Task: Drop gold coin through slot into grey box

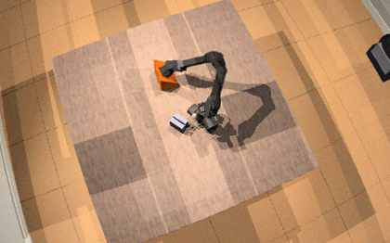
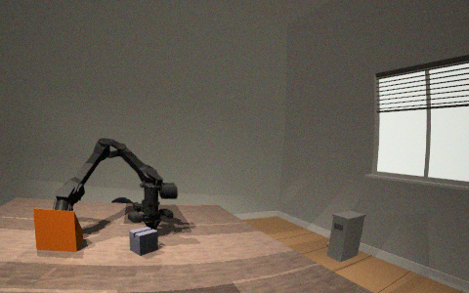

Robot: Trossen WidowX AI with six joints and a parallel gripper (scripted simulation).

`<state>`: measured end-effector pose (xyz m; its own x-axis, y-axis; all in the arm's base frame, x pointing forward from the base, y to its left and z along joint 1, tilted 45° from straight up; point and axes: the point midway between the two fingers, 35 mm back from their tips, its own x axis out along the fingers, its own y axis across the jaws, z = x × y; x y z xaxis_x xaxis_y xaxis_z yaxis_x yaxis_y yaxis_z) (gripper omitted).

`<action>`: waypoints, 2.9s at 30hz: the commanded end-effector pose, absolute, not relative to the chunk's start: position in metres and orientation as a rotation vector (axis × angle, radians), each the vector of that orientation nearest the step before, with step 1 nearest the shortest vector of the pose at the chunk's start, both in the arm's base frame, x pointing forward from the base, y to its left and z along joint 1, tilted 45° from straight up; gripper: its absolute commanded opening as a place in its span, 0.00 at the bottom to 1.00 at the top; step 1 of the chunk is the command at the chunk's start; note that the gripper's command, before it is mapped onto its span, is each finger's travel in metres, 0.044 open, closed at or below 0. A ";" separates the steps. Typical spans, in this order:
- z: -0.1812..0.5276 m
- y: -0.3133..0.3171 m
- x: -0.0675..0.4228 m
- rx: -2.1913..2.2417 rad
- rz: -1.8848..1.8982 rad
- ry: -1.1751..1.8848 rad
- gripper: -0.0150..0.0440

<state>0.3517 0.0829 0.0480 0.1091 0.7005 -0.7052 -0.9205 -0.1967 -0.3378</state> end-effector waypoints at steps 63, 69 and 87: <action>0.117 0.019 0.345 -0.476 1.298 0.711 0.25; 0.119 0.019 0.346 -0.312 1.212 0.832 0.25; 0.122 0.022 0.349 0.164 0.918 1.141 0.25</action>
